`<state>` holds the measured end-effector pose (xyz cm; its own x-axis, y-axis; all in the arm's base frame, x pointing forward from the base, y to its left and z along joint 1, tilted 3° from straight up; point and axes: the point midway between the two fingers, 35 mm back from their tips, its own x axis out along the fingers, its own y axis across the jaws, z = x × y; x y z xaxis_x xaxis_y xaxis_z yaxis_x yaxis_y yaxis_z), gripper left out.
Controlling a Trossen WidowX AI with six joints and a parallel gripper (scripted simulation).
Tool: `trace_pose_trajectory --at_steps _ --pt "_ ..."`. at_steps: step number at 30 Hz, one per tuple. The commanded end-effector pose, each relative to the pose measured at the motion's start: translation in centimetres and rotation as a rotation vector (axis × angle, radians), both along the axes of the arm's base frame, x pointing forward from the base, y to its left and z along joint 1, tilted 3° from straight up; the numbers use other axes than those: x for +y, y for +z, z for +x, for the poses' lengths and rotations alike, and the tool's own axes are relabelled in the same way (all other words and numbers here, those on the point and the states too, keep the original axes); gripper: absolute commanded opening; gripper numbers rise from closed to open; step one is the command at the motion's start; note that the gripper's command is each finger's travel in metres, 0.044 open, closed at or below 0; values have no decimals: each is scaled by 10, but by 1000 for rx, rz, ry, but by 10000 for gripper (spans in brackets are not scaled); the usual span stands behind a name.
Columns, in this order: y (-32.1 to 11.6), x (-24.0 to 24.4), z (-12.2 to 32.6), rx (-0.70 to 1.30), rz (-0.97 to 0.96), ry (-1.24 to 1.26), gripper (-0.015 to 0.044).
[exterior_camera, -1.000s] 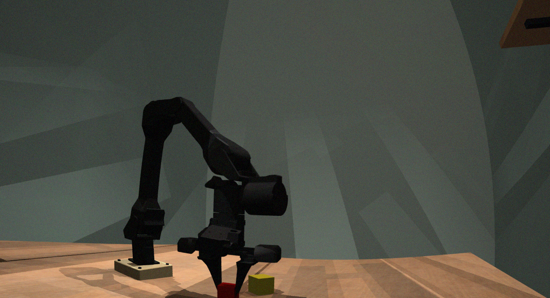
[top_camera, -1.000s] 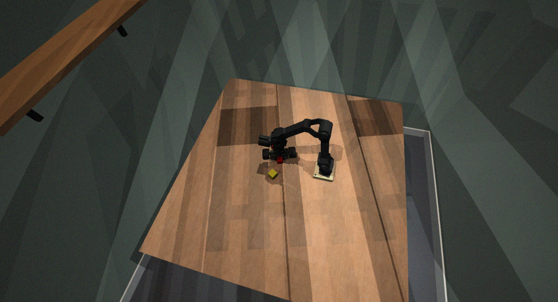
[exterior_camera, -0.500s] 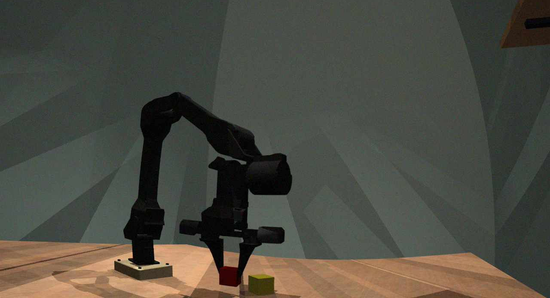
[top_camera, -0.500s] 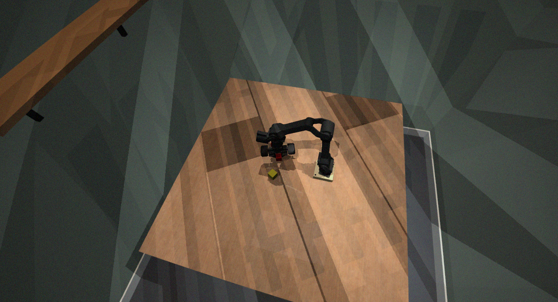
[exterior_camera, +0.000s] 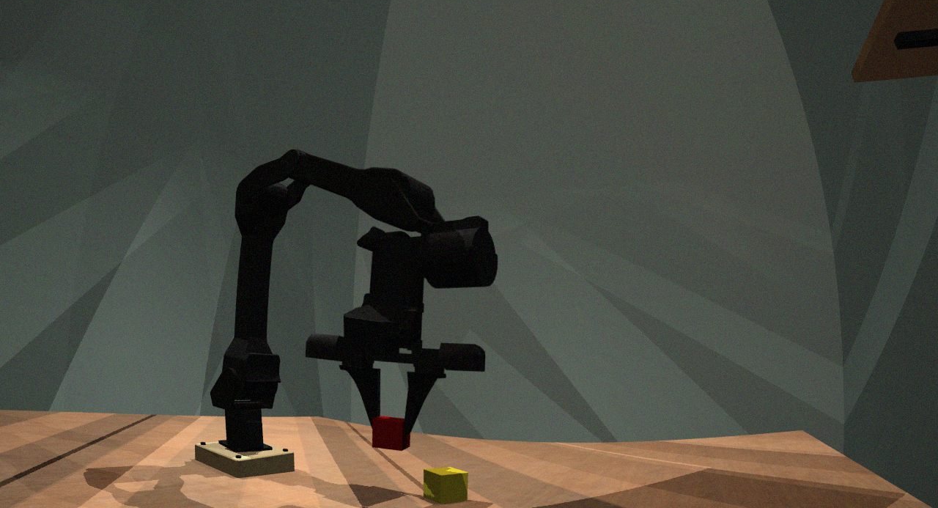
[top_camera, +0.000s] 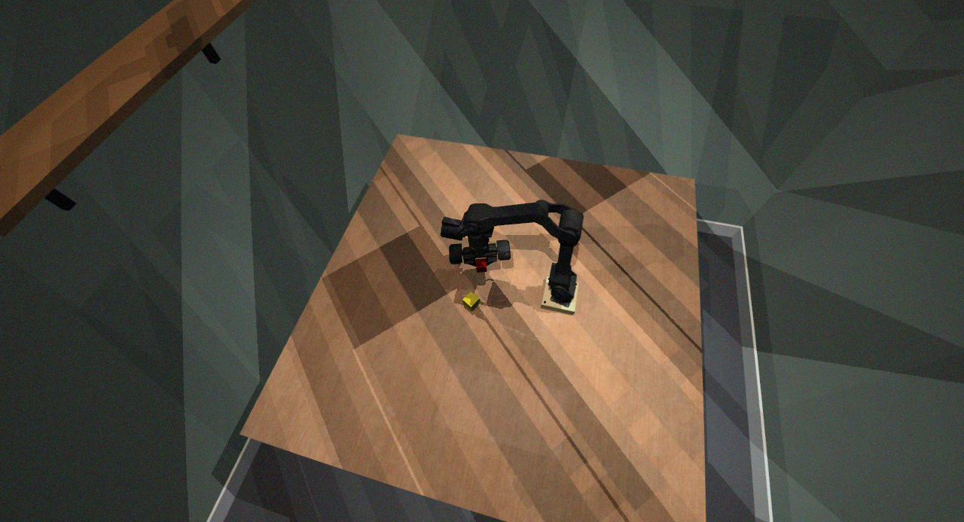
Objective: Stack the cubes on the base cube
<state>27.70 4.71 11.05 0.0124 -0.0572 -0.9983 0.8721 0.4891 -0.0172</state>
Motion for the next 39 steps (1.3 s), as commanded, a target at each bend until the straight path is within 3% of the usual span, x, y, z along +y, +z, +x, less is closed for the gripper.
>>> trace_pose_trajectory --at_steps 1,10,39 --pt "16 1 -2 -14 7 -5 105" --pt "24 5 -3 -14 8 -7 105" --pt "-8 91 -9 -14 16 -44 105"
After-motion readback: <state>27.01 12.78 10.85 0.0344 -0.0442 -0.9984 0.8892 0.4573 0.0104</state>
